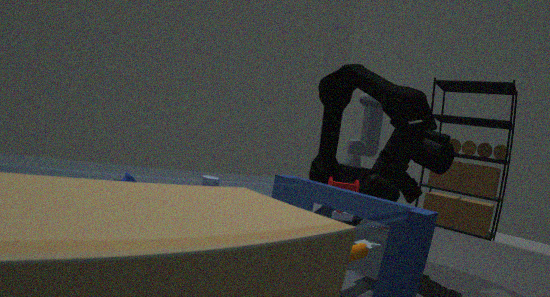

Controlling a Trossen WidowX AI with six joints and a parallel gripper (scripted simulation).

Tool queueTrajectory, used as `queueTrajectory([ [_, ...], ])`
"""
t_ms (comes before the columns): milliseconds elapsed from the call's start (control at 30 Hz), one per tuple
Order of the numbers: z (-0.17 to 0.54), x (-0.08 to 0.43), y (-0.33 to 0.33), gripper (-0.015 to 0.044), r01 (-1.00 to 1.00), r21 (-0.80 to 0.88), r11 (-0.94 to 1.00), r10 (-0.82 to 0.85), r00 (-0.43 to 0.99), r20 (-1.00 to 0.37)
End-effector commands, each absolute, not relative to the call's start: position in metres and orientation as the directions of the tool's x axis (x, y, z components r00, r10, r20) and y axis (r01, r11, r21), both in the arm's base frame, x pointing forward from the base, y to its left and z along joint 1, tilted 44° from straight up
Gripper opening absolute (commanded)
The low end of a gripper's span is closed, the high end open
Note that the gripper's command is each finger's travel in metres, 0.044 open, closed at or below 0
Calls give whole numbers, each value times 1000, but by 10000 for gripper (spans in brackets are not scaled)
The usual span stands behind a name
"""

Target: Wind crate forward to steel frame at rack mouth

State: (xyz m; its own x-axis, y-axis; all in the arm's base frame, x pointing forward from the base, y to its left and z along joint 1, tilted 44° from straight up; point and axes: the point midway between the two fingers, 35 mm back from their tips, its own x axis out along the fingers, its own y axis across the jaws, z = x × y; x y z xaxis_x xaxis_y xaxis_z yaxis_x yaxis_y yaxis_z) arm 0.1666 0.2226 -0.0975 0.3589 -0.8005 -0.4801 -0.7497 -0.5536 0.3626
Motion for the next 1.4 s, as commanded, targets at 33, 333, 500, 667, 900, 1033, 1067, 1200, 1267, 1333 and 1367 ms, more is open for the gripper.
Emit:
queueTrajectory([
  [33,-101,166,220,0,-769,358,-529,-815,343,-468],
  [333,-98,167,222,184,-765,350,-540,-806,352,-475],
  [500,-98,167,222,315,-765,350,-540,-806,352,-475],
  [667,-98,167,222,440,-765,350,-540,-806,352,-475],
  [900,-72,163,254,440,-754,339,-562,-766,320,-557],
  [1033,-24,152,295,440,-728,321,-606,-685,272,-675],
  [1067,-14,150,302,440,-722,317,-615,-668,263,-697],
  [1200,-5,148,307,440,-716,313,-623,-652,255,-714],
  [1267,-5,148,307,440,-716,313,-623,-652,255,-714],
  [1333,-5,148,307,440,-716,313,-623,-652,255,-714],
  [1367,-5,148,307,440,-716,313,-623,-652,255,-714],
])
